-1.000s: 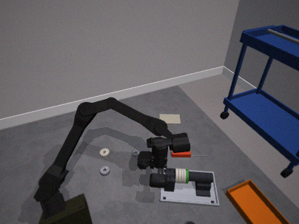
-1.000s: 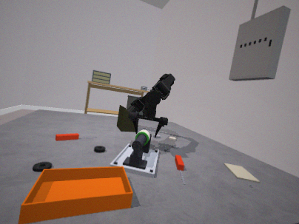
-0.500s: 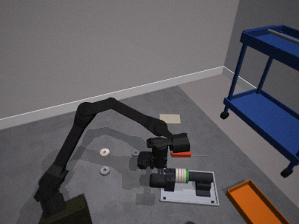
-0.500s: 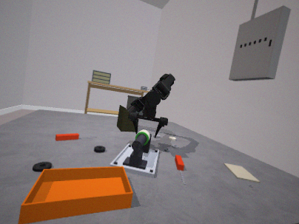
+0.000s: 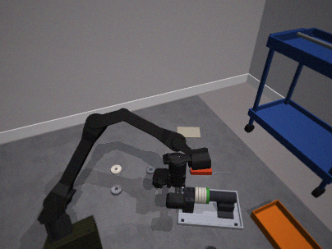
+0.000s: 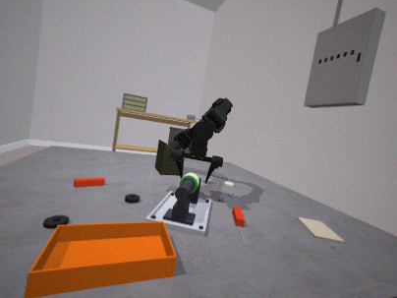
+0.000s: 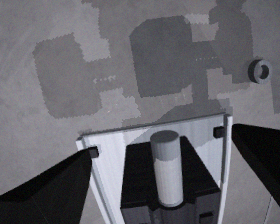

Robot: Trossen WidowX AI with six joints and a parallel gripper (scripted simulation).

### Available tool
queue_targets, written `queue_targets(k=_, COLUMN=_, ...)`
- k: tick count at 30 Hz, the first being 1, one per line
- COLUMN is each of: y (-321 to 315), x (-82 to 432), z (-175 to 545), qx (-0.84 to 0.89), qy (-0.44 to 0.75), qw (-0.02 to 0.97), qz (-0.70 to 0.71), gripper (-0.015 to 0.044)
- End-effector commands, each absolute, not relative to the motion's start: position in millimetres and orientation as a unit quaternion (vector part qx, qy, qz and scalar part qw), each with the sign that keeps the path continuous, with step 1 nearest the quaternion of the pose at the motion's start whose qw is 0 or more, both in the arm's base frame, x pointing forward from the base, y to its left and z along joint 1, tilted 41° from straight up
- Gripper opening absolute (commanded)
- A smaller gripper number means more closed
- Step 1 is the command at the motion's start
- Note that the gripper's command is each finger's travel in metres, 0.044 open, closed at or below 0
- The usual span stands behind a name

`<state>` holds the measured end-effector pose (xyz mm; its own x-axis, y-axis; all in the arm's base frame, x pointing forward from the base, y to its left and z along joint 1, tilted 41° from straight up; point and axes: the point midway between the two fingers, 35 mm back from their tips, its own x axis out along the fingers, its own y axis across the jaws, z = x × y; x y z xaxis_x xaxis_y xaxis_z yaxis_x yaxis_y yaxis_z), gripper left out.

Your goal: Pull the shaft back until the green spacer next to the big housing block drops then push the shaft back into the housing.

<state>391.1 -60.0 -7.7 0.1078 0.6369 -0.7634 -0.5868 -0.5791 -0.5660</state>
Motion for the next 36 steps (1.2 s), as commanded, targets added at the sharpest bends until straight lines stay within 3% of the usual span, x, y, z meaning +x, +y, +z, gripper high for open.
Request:
queue_targets(k=1, y=-59, x=392, z=-9, qx=-0.586, qy=-0.022, qw=0.46, qz=0.667, gripper=0.044)
queue_targets(k=21, y=-48, x=393, z=-21, qx=-0.585, qy=-0.022, qw=0.461, qz=0.667, gripper=0.044)
queue_targets(k=36, y=-49, x=393, z=-21, qx=-0.586, qy=-0.022, qw=0.458, qz=0.668, gripper=0.0046)
